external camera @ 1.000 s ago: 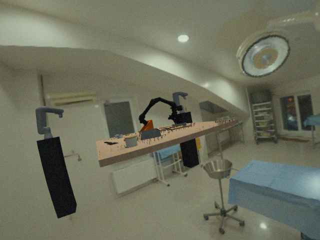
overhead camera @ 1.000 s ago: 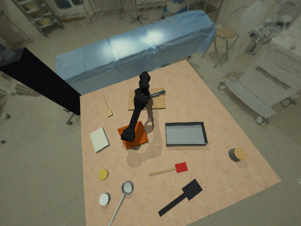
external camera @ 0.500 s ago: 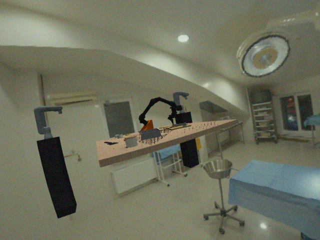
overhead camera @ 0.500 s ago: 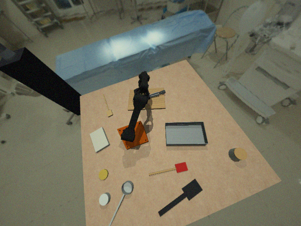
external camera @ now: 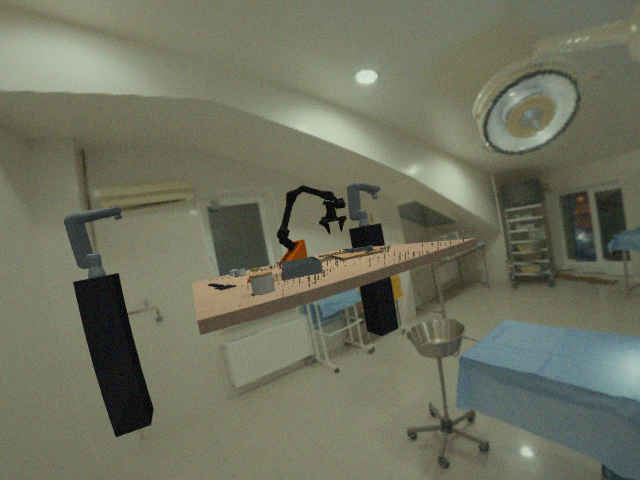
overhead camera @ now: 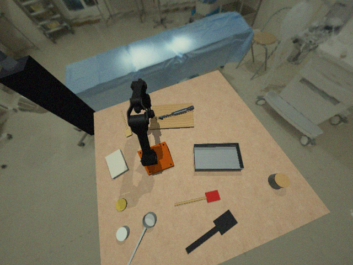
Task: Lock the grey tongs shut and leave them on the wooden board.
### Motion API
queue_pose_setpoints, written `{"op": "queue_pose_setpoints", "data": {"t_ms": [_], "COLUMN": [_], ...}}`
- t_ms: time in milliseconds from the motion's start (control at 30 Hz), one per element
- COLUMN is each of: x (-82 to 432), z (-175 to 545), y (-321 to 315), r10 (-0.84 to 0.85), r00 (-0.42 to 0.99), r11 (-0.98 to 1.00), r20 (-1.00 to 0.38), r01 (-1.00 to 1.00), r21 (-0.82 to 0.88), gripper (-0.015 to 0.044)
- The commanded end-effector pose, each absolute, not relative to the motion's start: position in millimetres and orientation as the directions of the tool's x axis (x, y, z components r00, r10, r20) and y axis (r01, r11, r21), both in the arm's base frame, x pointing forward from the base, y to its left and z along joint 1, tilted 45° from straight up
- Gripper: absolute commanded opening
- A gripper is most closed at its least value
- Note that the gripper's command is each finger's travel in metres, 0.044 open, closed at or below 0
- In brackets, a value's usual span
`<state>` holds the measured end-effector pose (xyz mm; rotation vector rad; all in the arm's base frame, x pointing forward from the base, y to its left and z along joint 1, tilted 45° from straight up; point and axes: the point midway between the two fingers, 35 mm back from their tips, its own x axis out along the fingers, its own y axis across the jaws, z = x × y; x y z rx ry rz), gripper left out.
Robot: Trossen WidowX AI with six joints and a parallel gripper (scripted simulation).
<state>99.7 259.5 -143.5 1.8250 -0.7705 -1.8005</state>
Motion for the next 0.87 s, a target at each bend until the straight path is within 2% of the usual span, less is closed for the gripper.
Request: {"op": "queue_pose_setpoints", "data": {"t_ms": [0,267,833], "x": [97,98,98], "z": [-139,-104,-103], "y": [255,288,289], "r10": [-0.681,-0.676,-0.676], "r00": [-0.03,-0.017,-0.017], "r11": [-0.728,-0.734,-0.734], "r20": [-0.732,-0.736,-0.736], "r01": [-0.089,-0.073,-0.073], "r21": [0.68,0.676,0.676], "gripper": [0.044,0.044,0.044]}}
